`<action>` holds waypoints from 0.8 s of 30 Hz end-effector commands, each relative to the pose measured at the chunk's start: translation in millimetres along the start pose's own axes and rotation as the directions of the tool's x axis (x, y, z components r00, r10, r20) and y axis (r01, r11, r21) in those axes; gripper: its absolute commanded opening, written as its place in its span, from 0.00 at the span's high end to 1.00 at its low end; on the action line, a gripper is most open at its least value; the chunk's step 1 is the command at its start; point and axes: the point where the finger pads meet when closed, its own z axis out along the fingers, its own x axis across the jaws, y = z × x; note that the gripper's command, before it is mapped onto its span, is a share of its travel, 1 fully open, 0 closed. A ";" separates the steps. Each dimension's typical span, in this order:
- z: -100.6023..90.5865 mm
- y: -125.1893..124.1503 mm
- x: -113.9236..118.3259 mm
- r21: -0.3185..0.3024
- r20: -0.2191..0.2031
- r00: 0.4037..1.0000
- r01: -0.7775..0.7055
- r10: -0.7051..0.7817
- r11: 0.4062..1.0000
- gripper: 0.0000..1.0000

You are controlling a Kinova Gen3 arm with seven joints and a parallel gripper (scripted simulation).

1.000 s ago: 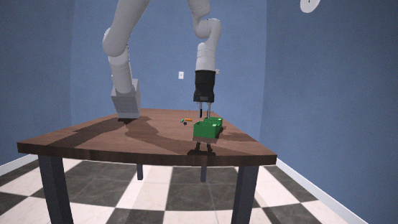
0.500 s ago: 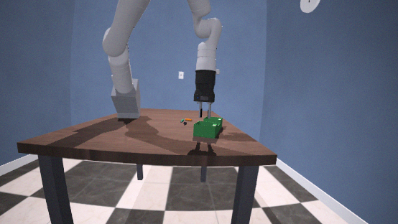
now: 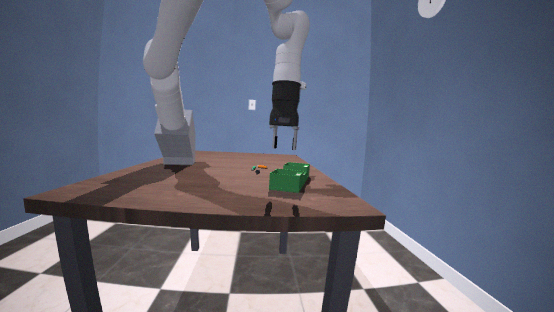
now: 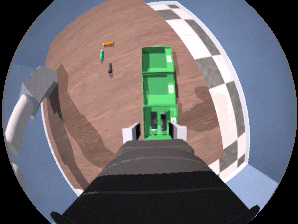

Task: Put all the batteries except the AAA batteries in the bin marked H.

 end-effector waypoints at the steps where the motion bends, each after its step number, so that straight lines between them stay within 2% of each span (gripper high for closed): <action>1: -20.7 -2.8 4.6 0.012 -0.015 1.000 0.006 -0.005 1.000 0.00; 4: -24.7 -2.8 4.5 0.012 -0.015 1.000 0.006 -0.006 1.000 0.00; 19: -84.9 -2.1 2.9 0.013 -0.014 1.000 0.007 -0.007 1.000 0.00; 24: -93.4 -2.0 2.6 0.013 -0.014 1.000 0.007 -0.007 1.000 0.00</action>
